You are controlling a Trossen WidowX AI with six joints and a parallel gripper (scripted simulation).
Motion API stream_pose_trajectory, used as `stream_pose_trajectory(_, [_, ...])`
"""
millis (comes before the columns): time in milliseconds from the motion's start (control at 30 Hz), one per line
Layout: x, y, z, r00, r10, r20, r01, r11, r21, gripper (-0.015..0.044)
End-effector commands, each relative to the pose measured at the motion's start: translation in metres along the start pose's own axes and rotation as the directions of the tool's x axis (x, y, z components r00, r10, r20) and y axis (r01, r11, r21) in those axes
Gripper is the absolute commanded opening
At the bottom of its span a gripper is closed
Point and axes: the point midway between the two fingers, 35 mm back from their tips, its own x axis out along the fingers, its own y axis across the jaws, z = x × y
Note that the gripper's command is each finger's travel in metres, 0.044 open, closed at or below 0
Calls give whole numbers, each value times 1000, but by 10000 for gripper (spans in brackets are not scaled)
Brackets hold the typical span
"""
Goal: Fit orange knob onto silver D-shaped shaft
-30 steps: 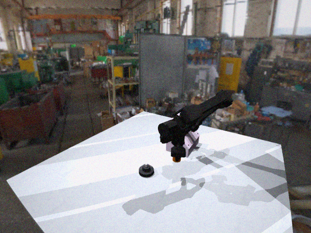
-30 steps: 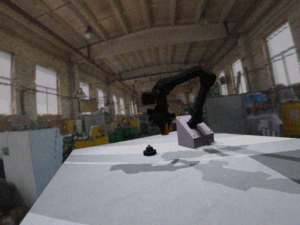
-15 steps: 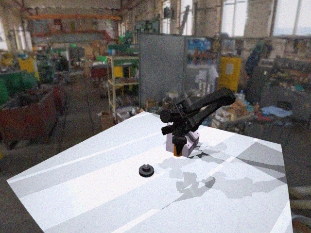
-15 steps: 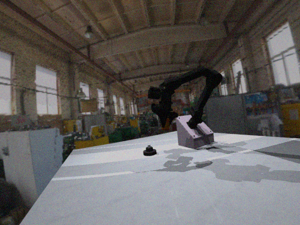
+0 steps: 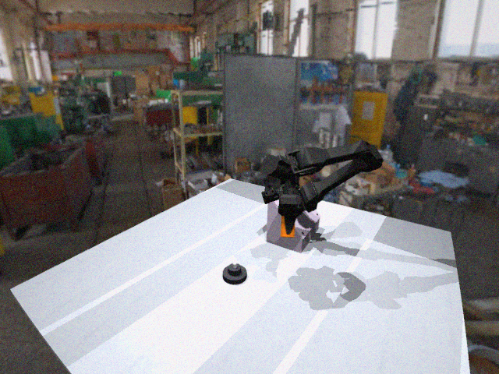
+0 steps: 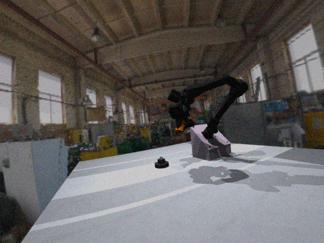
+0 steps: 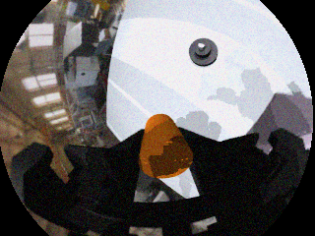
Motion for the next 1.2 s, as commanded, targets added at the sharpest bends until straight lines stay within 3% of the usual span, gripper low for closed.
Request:
stream_pose_trajectory(0, [-10,1,-1,996,89,1,-89,996,3,0])
stream_pose_trajectory(400, [-36,4,-5,947,321,2,-321,947,2,0])
stream_pose_trajectory(1167, [-36,1,-2,913,408,7,-408,913,1,0])
